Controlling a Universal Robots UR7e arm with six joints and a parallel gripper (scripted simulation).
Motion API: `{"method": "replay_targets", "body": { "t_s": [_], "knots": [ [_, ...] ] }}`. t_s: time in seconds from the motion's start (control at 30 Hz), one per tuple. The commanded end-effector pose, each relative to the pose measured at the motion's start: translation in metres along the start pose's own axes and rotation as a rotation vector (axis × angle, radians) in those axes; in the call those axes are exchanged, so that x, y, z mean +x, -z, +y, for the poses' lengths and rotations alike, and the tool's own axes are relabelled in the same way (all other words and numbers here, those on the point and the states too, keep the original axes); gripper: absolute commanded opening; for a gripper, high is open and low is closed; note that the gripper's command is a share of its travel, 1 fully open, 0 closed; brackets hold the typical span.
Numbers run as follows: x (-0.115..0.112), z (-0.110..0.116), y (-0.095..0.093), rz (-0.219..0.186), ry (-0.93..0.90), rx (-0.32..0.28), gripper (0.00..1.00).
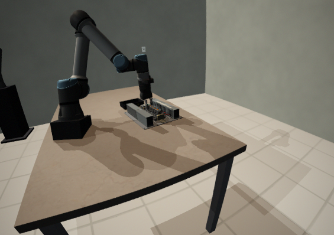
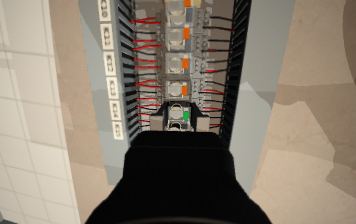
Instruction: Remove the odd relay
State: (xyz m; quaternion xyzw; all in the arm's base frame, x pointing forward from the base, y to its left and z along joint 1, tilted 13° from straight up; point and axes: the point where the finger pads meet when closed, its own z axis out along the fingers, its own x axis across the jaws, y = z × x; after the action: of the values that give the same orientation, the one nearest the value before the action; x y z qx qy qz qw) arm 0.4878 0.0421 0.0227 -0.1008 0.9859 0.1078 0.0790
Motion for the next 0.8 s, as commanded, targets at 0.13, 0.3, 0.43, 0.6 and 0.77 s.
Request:
{"method": "replay_targets", "body": {
  "t_s": [0.13, 0.3, 0.43, 0.6, 0.77],
  "knots": [
    [0.0, 0.0004, 0.0011, -0.015, 0.001, 0.0, 0.0],
    [0.0004, 0.0004, 0.0012, -0.03, 0.001, 0.0, 0.0],
    [0.0005, 0.0004, 0.0012, -0.033, 0.001, 0.0, 0.0],
    [0.0006, 0.0004, 0.0012, -0.033, 0.001, 0.0, 0.0],
    [0.0006, 0.0004, 0.0012, -0.032, 0.001, 0.0, 0.0]
  ]
}}
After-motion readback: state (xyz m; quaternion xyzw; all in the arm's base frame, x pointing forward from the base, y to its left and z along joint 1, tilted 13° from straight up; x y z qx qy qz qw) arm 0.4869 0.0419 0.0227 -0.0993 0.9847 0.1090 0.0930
